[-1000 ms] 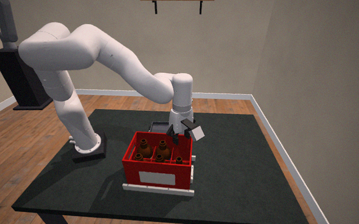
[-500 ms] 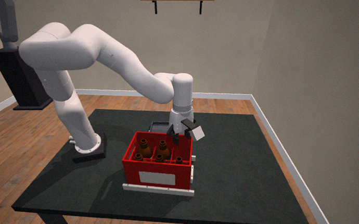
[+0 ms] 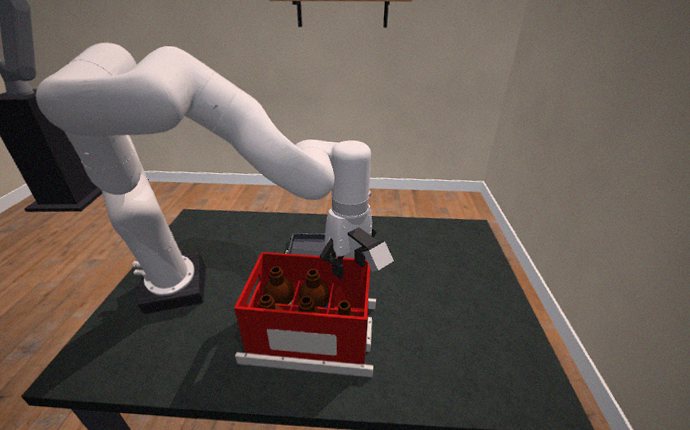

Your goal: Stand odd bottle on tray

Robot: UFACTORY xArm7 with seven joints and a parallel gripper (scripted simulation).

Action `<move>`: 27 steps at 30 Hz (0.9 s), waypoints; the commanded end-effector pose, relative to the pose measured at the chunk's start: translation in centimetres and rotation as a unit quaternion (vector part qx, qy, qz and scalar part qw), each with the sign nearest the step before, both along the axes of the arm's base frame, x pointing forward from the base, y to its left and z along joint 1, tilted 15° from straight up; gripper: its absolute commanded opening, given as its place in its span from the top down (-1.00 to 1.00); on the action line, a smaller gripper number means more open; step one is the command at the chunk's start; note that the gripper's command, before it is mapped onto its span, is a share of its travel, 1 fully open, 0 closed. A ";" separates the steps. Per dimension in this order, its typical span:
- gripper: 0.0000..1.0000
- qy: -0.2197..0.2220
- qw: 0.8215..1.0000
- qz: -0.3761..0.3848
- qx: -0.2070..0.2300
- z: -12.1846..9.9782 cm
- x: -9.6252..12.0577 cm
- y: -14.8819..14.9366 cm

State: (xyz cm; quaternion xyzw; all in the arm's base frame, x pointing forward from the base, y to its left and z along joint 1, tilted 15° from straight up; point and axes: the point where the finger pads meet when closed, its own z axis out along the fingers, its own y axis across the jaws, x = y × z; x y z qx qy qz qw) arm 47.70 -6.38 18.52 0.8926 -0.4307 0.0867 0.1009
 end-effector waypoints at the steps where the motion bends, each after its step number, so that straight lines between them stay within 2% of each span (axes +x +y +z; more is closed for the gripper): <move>1: -0.30 -0.002 1.000 0.001 0.000 0.1 0.1 0.0; 27: -0.30 -0.002 1.000 0.001 0.000 -2.1 0.3 -0.5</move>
